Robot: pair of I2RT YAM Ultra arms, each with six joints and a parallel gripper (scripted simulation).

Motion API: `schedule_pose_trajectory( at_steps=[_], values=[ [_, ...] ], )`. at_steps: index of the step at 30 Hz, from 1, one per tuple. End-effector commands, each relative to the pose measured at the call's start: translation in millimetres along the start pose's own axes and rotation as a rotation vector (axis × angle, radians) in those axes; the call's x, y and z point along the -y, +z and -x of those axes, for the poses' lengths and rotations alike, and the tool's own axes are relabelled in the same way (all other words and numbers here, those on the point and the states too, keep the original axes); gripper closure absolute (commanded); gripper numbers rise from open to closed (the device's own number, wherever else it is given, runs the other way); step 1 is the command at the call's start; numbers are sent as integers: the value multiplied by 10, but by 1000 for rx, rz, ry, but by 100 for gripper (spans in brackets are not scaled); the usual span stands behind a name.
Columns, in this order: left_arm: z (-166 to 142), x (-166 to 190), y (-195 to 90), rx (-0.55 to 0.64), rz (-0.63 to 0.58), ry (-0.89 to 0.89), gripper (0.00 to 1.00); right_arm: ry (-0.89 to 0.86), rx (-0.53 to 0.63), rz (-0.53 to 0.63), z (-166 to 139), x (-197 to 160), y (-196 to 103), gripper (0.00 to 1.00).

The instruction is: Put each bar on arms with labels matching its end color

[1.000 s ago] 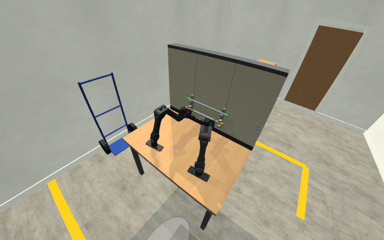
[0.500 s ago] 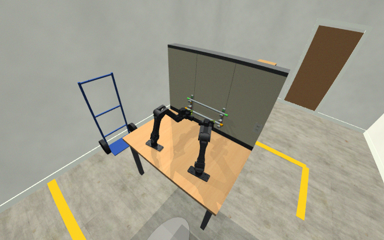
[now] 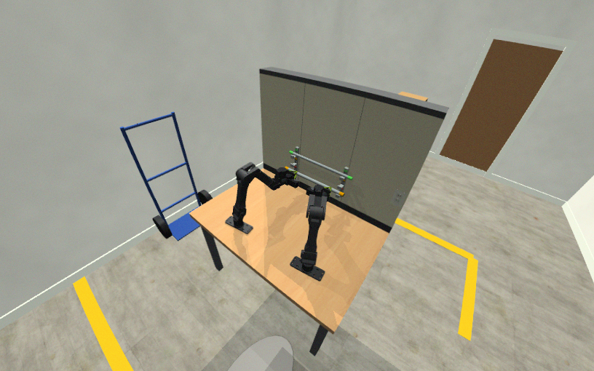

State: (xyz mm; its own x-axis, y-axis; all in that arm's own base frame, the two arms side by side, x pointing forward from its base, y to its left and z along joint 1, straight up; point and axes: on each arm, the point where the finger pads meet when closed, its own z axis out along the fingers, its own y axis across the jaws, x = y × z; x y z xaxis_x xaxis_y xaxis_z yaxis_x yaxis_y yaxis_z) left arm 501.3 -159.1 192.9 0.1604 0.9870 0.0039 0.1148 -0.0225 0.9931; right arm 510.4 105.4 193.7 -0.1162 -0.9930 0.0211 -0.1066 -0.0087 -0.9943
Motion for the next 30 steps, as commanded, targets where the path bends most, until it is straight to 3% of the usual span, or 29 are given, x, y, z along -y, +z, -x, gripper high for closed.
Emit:
schedule_pose_trajectory(
  at_steps=[1, 30],
  values=[
    [13, -399, -103, 0, 117, -4, 100, 22, -17, -104, -47, 361, -114, 100],
    [12, -617, -183, 0, 116, -4, 100, 22, -17, -104, -51, 570, -190, 100]
  ],
)
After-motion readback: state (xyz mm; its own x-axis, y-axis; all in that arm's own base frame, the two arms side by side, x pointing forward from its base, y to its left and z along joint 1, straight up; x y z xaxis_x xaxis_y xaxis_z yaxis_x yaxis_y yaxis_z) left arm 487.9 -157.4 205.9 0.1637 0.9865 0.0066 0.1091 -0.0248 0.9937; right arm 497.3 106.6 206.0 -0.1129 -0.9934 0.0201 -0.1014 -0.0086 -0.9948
